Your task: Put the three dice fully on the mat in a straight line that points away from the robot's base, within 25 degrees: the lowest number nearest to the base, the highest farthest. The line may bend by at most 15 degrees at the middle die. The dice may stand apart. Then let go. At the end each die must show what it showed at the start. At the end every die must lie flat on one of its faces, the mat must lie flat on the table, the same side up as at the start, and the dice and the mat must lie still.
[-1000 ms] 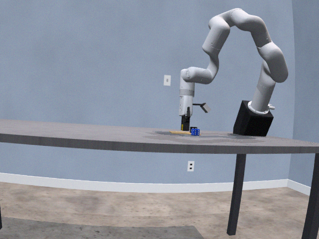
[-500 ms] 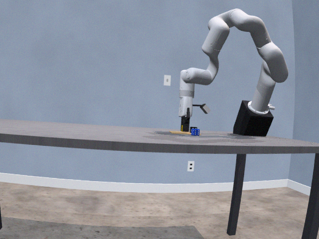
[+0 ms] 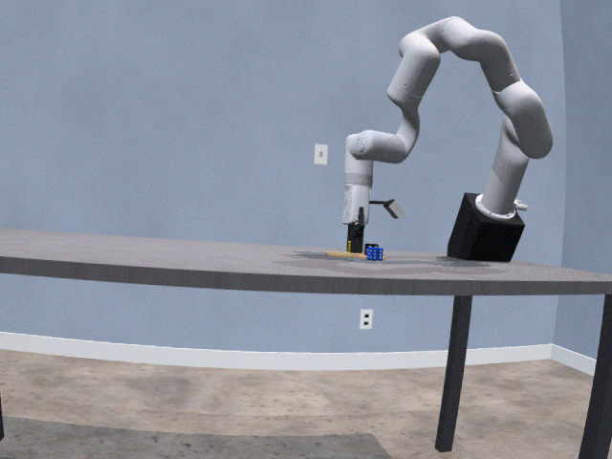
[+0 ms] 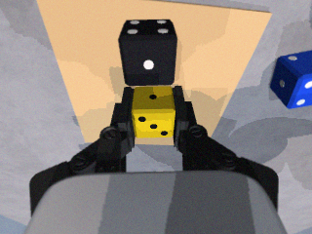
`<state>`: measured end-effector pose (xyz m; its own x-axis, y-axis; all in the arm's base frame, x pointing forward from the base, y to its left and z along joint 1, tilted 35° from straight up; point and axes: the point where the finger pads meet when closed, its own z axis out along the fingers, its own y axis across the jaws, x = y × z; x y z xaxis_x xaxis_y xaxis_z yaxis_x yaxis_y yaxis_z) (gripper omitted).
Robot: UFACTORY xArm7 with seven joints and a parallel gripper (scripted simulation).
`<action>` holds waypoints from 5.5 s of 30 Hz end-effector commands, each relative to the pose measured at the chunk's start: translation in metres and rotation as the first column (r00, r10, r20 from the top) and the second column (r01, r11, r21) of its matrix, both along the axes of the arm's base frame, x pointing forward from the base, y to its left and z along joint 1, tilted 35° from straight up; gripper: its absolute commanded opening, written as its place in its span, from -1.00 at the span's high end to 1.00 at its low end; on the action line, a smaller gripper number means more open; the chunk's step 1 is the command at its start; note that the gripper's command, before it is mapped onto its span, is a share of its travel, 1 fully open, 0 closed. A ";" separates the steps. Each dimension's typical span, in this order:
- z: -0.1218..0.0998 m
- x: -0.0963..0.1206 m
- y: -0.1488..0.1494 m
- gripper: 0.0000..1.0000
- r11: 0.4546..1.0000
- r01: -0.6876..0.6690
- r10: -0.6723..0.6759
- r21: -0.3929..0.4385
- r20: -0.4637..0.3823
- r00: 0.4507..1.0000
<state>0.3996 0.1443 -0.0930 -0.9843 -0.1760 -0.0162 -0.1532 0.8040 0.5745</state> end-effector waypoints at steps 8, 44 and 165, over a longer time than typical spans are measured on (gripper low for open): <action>0.001 0.002 -0.001 0.47 1.000 0.003 -0.003 -0.001 0.003 1.000; 0.000 0.002 -0.003 0.47 1.000 0.003 -0.003 -0.001 0.003 1.000; 0.070 0.009 -0.052 -1.00 1.000 0.003 -0.003 -0.001 0.003 1.000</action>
